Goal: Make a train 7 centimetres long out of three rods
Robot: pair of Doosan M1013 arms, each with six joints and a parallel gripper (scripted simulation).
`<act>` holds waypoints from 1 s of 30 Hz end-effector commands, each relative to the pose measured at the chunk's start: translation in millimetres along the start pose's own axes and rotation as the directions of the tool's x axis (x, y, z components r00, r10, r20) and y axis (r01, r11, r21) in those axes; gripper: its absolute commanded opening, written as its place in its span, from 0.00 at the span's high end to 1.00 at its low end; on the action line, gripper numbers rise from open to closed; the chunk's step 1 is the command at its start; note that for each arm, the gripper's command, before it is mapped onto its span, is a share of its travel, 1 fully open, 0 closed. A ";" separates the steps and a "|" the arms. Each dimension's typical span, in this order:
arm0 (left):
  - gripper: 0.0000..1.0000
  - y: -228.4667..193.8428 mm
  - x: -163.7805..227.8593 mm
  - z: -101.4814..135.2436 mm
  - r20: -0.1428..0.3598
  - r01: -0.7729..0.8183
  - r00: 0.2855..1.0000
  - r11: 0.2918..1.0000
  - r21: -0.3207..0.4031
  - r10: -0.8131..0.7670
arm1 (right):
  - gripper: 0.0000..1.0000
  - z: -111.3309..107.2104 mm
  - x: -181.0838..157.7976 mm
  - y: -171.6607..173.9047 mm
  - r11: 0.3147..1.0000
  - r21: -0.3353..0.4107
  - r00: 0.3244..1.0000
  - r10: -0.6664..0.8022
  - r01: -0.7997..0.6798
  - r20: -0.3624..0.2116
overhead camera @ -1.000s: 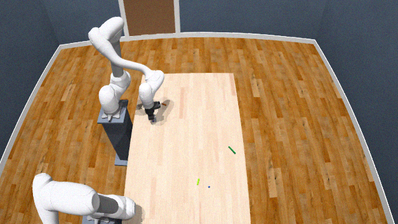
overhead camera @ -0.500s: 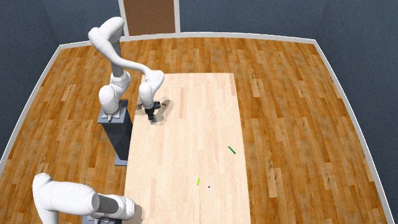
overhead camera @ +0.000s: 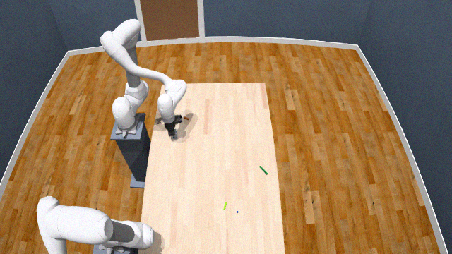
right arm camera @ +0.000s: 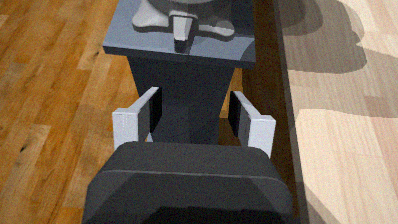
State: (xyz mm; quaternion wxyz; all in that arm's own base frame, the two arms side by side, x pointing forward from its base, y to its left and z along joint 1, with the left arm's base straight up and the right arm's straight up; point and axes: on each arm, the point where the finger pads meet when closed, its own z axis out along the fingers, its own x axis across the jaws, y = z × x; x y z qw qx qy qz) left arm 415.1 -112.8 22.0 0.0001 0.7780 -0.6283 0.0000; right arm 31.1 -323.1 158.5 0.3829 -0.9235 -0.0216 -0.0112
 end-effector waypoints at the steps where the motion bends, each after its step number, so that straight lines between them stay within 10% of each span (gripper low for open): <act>1: 0.46 -0.3 0.1 -0.3 0.000 0.000 1.000 1.000 0.001 0.000 | 0.00 -0.4 0.1 -0.1 1.000 -0.001 1.000 0.000 0.000 0.000; 15: 0.46 -0.3 0.1 -4.9 0.000 0.000 1.000 1.000 0.001 0.000 | 0.00 -0.4 0.1 -0.1 1.000 -0.001 1.000 0.000 0.000 0.000; 30: 0.46 -0.4 0.1 -64.1 0.000 0.000 1.000 1.000 0.001 0.000 | 0.00 -0.4 0.1 -0.1 1.000 -0.001 1.000 0.000 0.000 0.000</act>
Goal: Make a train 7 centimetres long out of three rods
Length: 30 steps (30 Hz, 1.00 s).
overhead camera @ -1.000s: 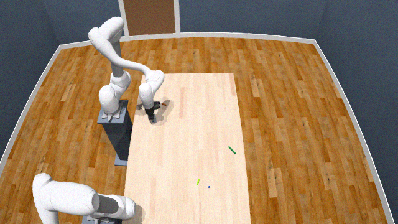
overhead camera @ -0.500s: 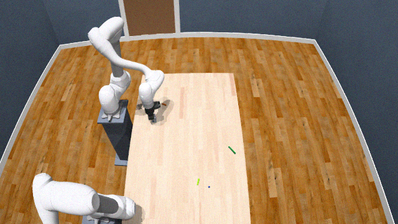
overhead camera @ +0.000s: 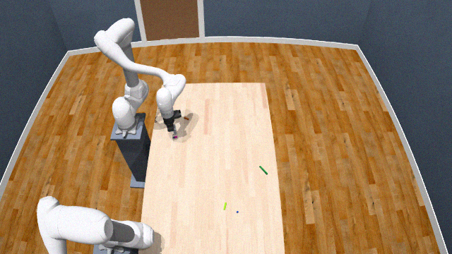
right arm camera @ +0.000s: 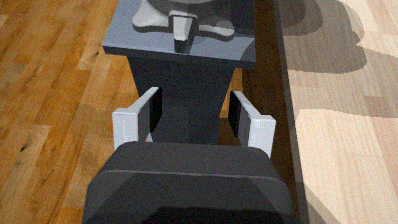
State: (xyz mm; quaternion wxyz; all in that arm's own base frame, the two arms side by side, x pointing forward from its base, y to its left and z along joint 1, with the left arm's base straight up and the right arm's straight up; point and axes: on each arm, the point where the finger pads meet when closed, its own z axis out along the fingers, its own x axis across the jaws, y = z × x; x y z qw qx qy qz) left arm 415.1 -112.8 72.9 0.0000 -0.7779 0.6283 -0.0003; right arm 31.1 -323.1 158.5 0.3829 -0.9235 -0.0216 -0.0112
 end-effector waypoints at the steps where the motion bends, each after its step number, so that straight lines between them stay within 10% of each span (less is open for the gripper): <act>1: 0.46 -0.4 0.2 -18.2 0.000 0.000 1.000 1.000 0.000 0.000 | 0.00 -0.4 0.1 -0.1 1.000 -0.001 1.000 0.000 0.000 0.000; 11: 0.46 -0.4 0.2 -39.5 0.000 0.000 1.000 1.000 0.000 0.000 | 0.00 -0.4 0.1 -0.1 1.000 -0.001 1.000 0.000 0.000 0.000; 12: 0.00 -0.4 0.2 -39.5 0.000 0.000 1.000 1.000 0.000 0.000 | 0.00 -0.4 0.1 -0.1 1.000 -0.001 1.000 0.000 0.000 0.000; 30: 0.00 -0.4 0.2 -39.5 0.000 0.000 1.000 1.000 0.000 0.000 | 0.00 -0.4 0.1 -0.1 1.000 -0.001 1.000 0.000 0.000 0.000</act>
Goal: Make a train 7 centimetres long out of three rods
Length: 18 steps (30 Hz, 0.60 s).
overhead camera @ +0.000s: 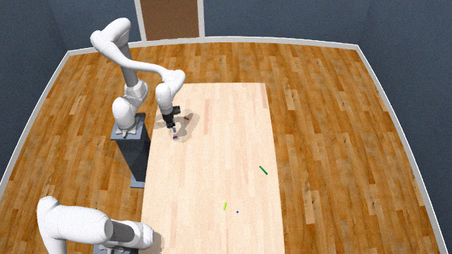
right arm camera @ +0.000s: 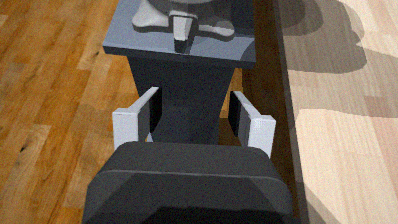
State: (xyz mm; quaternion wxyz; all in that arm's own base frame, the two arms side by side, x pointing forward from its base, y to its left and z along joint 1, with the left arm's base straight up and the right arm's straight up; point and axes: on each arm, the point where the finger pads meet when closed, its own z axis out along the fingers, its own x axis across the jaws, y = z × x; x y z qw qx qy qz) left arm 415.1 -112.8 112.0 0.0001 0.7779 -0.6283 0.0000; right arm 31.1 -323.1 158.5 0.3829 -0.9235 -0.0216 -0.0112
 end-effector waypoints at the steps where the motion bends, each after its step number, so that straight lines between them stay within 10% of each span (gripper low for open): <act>1: 0.00 -0.3 0.1 -0.4 0.000 0.000 1.000 1.000 0.001 0.000 | 0.00 -0.4 0.1 -0.1 1.000 -0.001 1.000 0.000 0.000 0.000; 18: 0.00 -23.5 -25.5 2.2 0.000 0.378 0.926 0.926 0.001 -0.378 | 0.00 -0.4 0.1 -0.1 1.000 -0.001 1.000 0.000 0.000 0.000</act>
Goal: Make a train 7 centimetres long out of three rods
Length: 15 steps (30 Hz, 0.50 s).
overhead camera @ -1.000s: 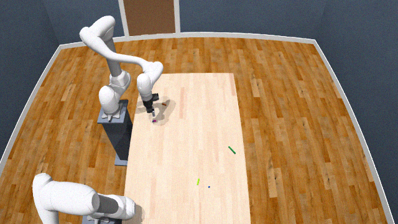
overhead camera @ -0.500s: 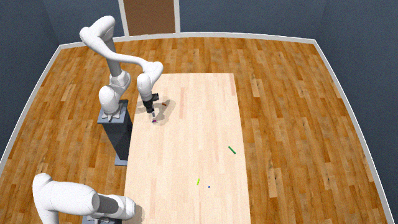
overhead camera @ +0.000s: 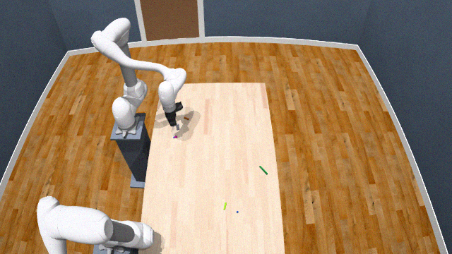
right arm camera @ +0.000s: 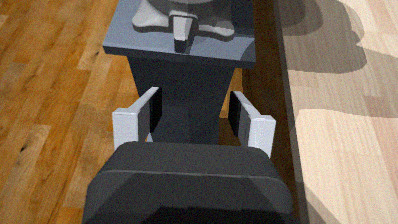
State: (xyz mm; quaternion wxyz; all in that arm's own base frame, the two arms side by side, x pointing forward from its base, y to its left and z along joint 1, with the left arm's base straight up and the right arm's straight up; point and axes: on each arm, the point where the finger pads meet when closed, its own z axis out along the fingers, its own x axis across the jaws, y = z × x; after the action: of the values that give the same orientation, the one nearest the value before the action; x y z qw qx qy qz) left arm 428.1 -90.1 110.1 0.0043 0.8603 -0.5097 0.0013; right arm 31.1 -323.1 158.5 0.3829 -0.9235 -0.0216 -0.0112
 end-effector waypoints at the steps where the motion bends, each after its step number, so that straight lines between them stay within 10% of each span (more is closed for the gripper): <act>1: 0.00 -7.5 -4.2 0.3 0.005 0.098 0.995 0.995 0.007 -0.098 | 0.00 -0.4 0.1 -0.1 1.000 -0.001 1.000 0.000 0.000 0.000; 15: 0.00 -41.9 -31.9 4.2 0.001 0.586 0.810 0.810 0.009 -0.586 | 0.00 -0.4 0.1 -0.1 1.000 -0.001 1.000 0.000 0.000 0.000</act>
State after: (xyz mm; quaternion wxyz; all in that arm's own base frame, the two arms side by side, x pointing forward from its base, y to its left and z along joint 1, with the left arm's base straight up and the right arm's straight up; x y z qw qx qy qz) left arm 445.3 -51.9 106.2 0.0052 0.9588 -0.2842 0.0008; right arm 31.1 -323.1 158.5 0.3829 -0.9235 -0.0216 -0.0112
